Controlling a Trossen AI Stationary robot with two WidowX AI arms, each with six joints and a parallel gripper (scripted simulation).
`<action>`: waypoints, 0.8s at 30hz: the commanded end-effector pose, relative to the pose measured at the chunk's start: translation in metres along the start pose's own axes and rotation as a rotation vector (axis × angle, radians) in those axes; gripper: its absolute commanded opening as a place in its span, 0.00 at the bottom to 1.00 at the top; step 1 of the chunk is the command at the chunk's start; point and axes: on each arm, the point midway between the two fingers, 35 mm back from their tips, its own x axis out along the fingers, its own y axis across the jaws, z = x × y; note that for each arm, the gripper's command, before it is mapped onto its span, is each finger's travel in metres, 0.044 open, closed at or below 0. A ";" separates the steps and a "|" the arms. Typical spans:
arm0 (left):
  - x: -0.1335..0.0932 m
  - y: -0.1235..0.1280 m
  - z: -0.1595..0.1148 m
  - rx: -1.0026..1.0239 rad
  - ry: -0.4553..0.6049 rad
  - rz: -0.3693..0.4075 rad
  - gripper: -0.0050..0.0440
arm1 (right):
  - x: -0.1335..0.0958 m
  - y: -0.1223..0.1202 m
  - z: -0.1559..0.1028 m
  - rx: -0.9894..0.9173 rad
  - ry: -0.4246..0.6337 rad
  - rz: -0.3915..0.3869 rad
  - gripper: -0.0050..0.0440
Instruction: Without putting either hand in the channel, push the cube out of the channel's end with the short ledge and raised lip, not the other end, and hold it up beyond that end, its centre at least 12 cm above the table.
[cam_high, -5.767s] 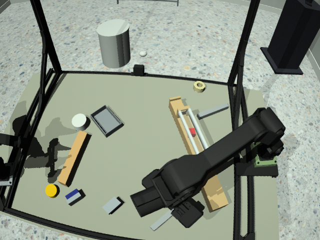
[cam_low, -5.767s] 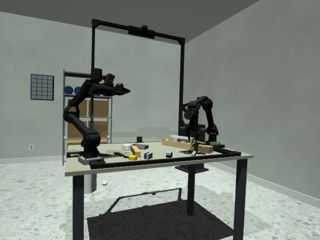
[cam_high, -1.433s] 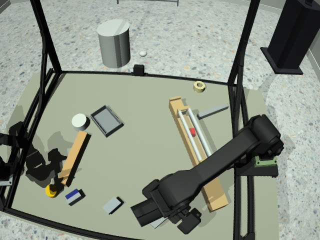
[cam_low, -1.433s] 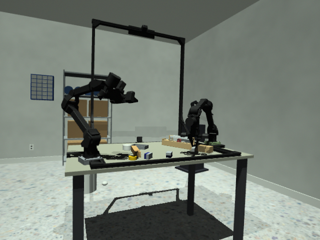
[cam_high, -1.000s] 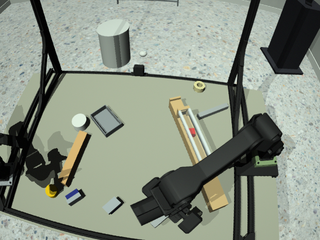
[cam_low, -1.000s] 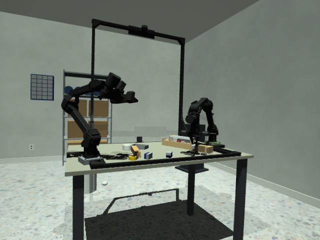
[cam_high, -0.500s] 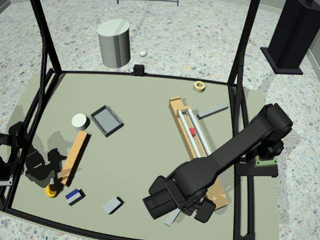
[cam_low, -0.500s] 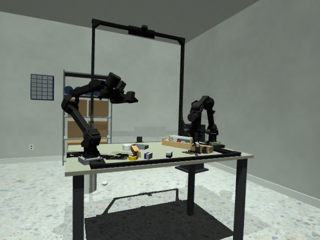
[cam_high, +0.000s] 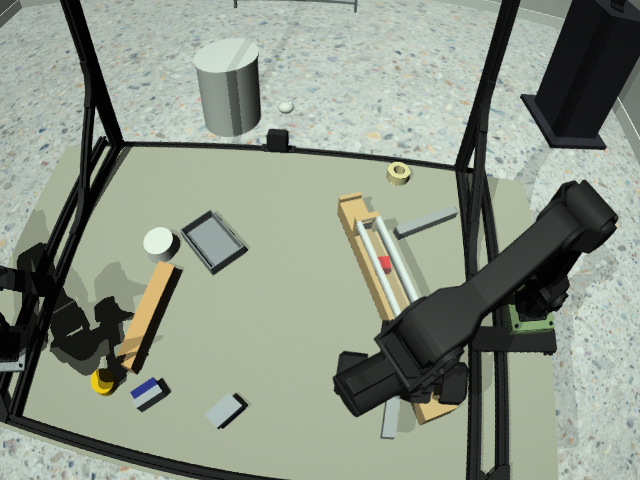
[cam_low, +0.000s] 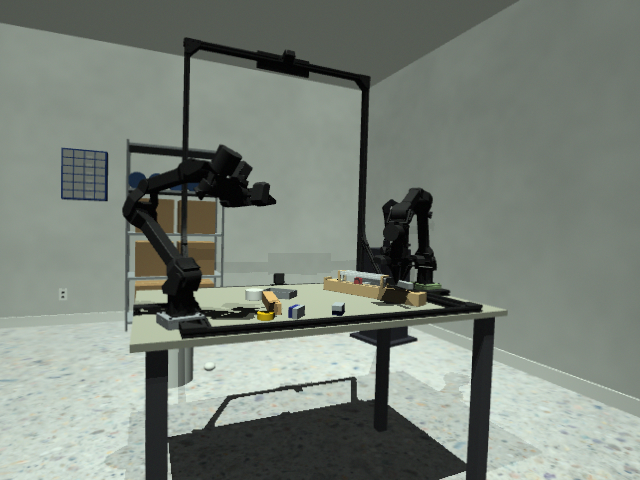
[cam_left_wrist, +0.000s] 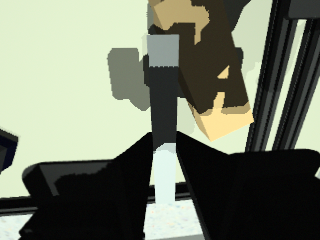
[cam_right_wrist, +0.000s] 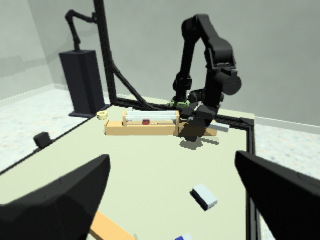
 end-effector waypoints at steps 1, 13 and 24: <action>-0.002 -0.019 0.013 -0.130 0.009 0.005 0.18 | 0.000 0.000 0.000 -0.005 0.002 -0.004 0.92; 0.008 -0.060 0.043 -0.437 0.008 0.006 0.18 | 0.000 0.000 0.000 -0.005 0.002 -0.004 0.92; 0.010 -0.062 0.045 -0.458 0.008 0.006 0.18 | 0.000 0.000 0.000 -0.005 0.002 -0.004 0.92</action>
